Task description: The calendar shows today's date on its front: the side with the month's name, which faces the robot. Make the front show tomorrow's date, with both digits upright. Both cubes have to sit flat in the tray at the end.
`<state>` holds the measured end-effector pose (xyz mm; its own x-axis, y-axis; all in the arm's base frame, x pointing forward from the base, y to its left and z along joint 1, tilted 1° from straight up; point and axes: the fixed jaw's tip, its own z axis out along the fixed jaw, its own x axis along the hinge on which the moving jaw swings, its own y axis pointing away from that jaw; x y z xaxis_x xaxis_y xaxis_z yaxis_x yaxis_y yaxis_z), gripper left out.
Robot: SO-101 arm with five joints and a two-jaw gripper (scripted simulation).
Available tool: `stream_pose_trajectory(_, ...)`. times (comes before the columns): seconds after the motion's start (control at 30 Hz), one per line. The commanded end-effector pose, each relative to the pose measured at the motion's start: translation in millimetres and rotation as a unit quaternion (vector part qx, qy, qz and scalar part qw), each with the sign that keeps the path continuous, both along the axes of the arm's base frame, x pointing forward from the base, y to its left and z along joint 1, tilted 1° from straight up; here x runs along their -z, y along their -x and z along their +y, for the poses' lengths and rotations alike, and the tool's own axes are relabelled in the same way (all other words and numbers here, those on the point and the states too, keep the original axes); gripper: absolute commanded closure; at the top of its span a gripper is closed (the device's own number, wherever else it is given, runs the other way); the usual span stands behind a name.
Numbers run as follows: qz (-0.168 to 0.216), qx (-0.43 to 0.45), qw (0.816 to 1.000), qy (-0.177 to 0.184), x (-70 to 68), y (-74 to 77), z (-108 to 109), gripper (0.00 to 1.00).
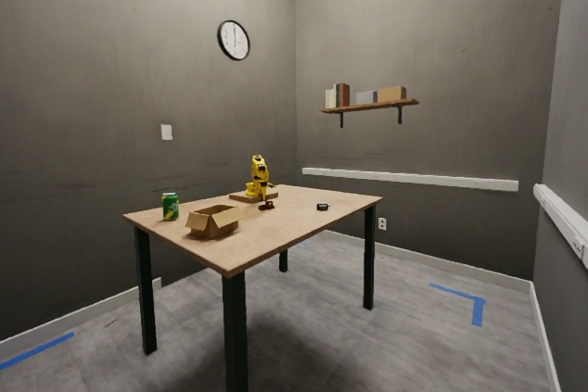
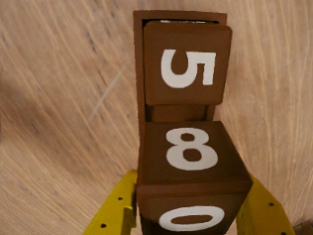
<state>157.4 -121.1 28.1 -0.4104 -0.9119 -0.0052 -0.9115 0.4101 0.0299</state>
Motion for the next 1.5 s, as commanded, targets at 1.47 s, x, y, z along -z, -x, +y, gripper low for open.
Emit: stream_pose_trajectory(1.47, 0.003, 0.0, 1.0, -0.003, 8.6, 1.1, -1.5, 1.0)
